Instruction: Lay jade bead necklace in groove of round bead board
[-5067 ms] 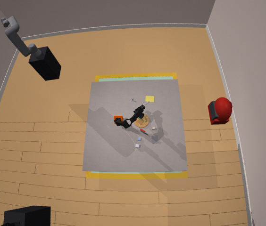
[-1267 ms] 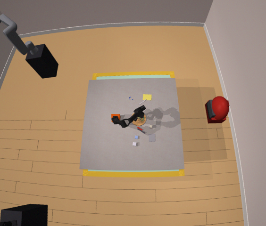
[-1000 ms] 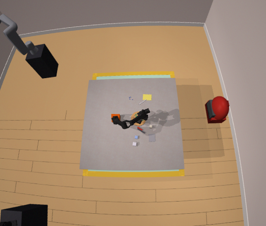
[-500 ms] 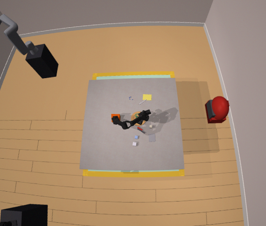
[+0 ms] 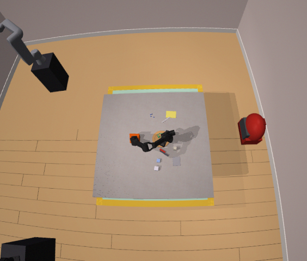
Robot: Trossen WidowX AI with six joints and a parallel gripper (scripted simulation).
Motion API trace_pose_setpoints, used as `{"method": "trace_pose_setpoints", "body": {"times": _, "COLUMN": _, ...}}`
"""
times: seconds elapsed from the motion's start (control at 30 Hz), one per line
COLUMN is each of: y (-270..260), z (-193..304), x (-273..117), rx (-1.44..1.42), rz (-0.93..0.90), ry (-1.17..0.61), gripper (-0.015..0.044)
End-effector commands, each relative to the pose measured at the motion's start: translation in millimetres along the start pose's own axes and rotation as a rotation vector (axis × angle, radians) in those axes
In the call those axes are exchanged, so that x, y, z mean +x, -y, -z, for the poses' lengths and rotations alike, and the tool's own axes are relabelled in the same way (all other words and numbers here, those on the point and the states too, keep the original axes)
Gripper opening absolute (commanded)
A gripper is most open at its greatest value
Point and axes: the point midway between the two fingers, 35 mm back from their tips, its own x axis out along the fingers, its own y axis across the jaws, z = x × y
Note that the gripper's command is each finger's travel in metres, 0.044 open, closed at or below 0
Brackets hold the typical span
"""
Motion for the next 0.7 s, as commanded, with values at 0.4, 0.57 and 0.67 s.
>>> {"method": "trace_pose_setpoints", "body": {"times": 0.4, "y": 0.9, "z": 0.3, "x": 5.9, "rx": -0.001, "rz": 0.003, "ry": -0.002, "gripper": 0.0000}}
{"method": "trace_pose_setpoints", "body": {"times": 0.57, "y": 0.9, "z": 0.3, "x": 5.9, "rx": -0.001, "rz": 0.003, "ry": -0.002, "gripper": 0.0000}}
{"method": "trace_pose_setpoints", "body": {"times": 0.67, "y": 0.9, "z": 0.3, "x": 5.9, "rx": -0.001, "rz": 0.003, "ry": -0.002, "gripper": 0.0000}}
